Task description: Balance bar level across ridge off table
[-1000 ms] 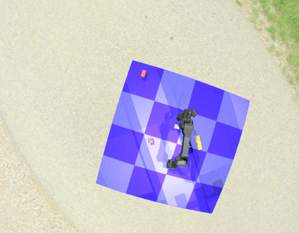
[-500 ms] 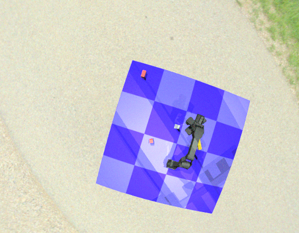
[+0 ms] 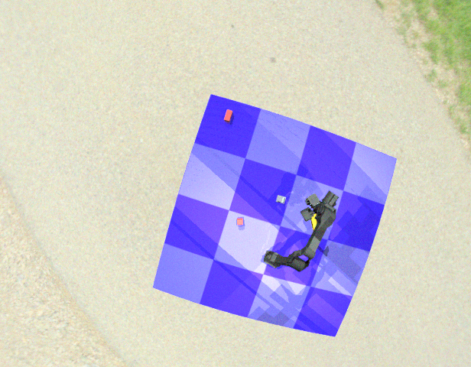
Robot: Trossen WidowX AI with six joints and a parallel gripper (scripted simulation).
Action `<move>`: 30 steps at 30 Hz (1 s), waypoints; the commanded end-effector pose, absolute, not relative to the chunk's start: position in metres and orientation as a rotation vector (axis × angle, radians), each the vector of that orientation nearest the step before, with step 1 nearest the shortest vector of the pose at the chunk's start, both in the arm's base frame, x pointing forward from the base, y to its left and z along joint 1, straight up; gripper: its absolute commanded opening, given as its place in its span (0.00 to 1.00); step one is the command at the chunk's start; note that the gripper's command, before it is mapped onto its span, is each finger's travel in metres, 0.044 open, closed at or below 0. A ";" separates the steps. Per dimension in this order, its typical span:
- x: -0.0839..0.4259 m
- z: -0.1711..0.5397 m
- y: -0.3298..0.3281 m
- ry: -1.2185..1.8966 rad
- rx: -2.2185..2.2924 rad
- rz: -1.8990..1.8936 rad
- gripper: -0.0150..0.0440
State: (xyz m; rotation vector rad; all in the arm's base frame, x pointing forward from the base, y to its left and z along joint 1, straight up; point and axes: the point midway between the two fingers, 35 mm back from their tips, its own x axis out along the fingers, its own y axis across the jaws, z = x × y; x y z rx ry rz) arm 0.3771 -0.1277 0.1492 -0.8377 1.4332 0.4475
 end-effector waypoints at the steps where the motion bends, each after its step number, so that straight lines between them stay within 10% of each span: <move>1: 0.363 0.145 -0.140 1.450 -0.769 0.441 0.79; 30: 0.297 0.079 -0.193 1.505 -0.441 0.397 0.79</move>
